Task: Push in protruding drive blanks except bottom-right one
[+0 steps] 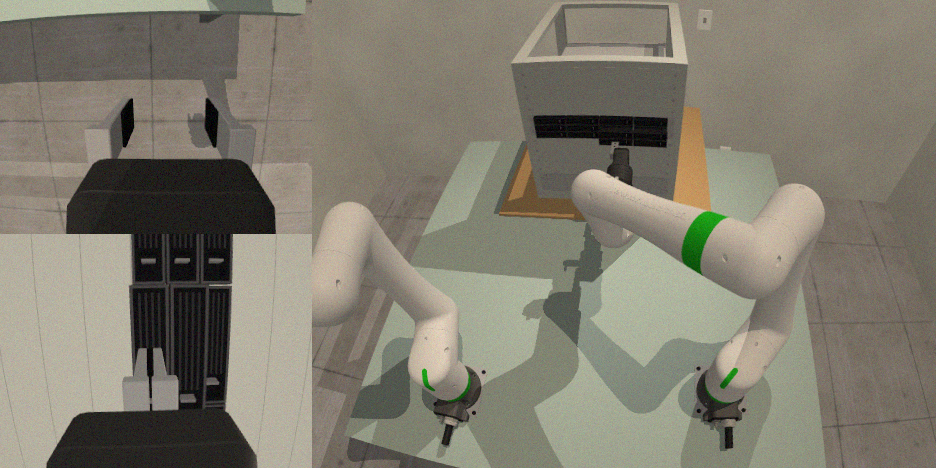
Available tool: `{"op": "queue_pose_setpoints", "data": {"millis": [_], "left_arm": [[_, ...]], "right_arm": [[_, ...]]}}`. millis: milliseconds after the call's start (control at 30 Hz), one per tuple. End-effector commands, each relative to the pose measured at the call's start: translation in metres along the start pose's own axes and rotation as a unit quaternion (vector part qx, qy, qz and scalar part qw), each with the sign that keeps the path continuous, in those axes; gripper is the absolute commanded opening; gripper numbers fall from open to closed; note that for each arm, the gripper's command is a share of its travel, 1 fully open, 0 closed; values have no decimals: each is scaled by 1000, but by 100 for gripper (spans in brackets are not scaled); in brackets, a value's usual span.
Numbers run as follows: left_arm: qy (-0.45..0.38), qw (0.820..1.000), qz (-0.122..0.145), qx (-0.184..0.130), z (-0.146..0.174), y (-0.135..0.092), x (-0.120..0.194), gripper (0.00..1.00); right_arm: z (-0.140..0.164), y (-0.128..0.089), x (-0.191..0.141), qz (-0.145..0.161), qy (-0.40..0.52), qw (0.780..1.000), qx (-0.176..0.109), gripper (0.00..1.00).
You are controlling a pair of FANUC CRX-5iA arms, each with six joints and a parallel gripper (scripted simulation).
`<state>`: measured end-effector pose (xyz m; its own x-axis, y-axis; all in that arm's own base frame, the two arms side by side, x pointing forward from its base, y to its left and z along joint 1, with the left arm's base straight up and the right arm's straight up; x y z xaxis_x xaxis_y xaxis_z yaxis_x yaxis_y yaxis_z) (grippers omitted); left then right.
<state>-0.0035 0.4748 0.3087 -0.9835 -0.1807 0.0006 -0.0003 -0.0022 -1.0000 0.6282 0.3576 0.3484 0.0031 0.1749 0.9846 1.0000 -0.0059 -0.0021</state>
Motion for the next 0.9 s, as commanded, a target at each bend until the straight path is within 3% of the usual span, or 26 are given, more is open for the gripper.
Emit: {"op": "queue_pose_setpoints", "data": {"millis": [0,867], "left_arm": [[0,1000,0,-1,0,-1,0,100],[0,1000,0,-1,0,-1,0,100]], "right_arm": [[0,0,2,-1,1,1000,0,0],[0,10,2,-1,1,1000,0,0]]}}
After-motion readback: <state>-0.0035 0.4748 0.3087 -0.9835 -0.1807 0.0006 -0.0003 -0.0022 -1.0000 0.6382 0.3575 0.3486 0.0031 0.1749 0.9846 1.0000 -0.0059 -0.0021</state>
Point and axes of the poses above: on each arm, the point where the finger pads meet when closed, its own y axis out along the fingers, its own x axis across the jaws, z = x × y, the point moved 2 cm from there along -y, back along the fingers, and after that the axes turned 10 degrees about -y, right-handed, at the moved point
